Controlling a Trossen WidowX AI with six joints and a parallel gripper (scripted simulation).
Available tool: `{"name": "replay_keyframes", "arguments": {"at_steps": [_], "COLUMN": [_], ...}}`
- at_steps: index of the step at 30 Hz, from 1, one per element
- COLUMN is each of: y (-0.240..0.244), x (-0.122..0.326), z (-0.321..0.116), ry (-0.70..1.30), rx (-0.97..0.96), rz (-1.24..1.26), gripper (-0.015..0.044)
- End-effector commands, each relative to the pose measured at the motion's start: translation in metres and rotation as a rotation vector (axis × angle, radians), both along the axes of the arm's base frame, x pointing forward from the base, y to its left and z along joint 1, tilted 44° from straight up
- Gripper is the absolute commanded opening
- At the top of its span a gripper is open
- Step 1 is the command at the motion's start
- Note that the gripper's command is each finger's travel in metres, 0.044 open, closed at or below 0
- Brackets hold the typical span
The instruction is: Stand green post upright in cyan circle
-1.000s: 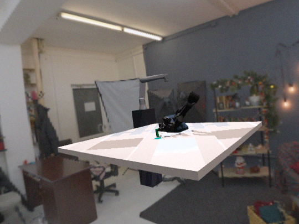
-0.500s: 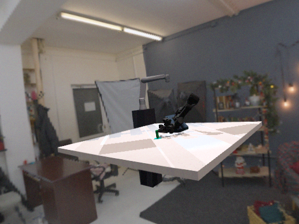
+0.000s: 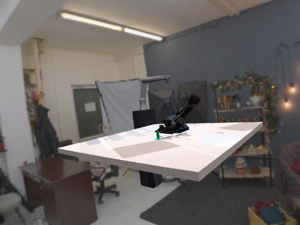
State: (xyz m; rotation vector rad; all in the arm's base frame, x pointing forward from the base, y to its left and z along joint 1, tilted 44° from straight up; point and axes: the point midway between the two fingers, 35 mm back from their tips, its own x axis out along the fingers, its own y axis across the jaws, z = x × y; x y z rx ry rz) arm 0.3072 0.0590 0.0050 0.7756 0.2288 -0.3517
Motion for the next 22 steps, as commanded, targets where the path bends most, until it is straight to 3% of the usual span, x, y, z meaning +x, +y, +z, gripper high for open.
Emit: {"name": "replay_keyframes", "arguments": {"at_steps": [1,22], "y": [-0.005,-0.058], "x": [0.002,-0.002], "z": [0.007,0.061], "ry": [-0.002,-0.012], "rx": [0.005,0.006], "rz": [-0.003,-0.009], "gripper": [0.0400,0.0400]}}
